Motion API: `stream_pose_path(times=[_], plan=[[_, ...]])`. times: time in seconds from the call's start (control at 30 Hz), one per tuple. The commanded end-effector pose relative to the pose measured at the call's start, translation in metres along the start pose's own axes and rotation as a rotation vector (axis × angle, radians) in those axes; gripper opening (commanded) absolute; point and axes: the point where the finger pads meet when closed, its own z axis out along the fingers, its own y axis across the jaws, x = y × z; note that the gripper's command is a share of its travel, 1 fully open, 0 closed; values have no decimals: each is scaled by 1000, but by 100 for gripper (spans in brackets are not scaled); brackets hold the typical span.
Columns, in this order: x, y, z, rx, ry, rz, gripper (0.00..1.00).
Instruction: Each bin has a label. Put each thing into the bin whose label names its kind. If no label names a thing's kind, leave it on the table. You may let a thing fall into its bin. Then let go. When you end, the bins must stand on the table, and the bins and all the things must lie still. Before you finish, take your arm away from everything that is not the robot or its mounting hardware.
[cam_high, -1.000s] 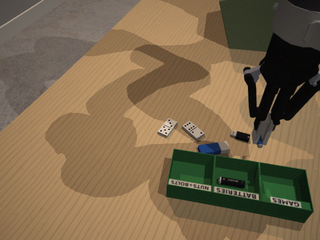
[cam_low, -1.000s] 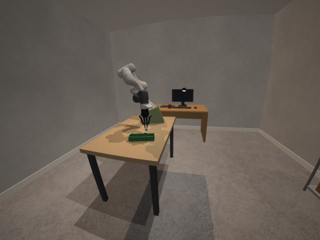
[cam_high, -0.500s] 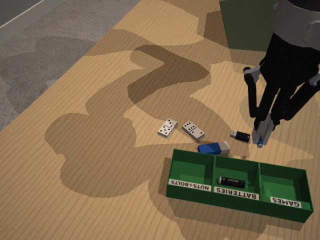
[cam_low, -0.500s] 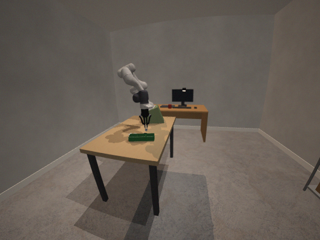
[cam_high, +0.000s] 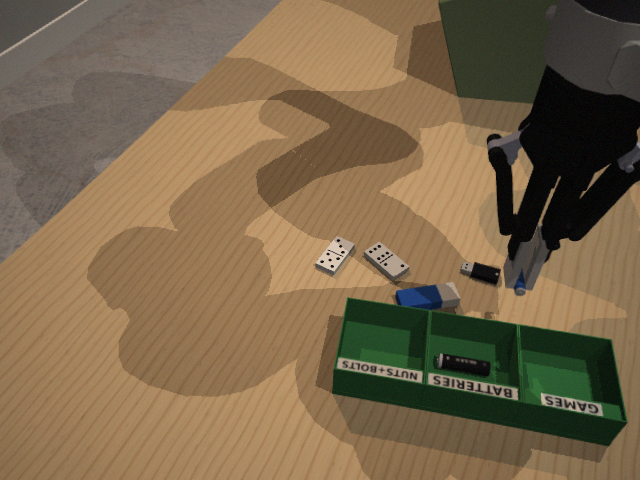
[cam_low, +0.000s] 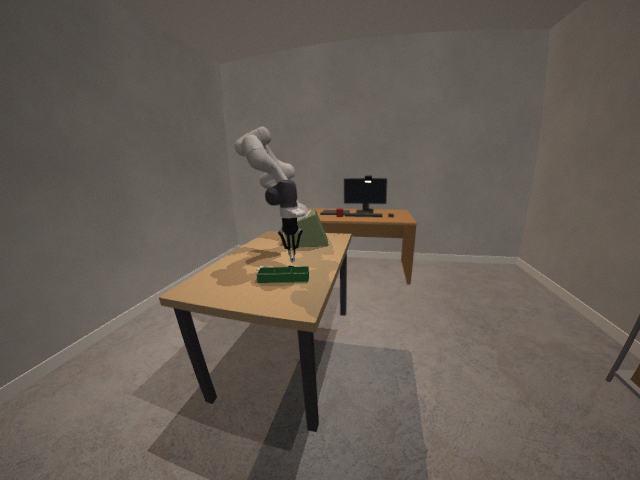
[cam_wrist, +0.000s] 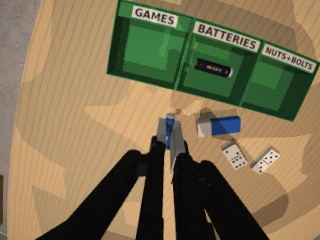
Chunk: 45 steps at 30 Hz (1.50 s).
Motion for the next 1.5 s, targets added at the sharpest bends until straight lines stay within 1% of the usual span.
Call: stream_pose_path(times=[0.0, 0.83, 0.9, 1.03, 1.07, 1.13, 1.2, 1.3, 1.47], plan=[[-1, 0, -1, 0, -2, -2, 3], [-1, 0, -1, 0, -2, -2, 3], [0, 0, -8, 0, -2, -2, 3], [0, 0, -8, 0, -2, -2, 3], [5, 3, -8, 0, -2, -2, 3], [16, 9, -8, 0, -2, 98, 3], [16, 9, -8, 0, -2, 98, 3], [31, 19, -8, 0, -1, 232, 3], [57, 34, -8, 3, 5, 347, 3]])
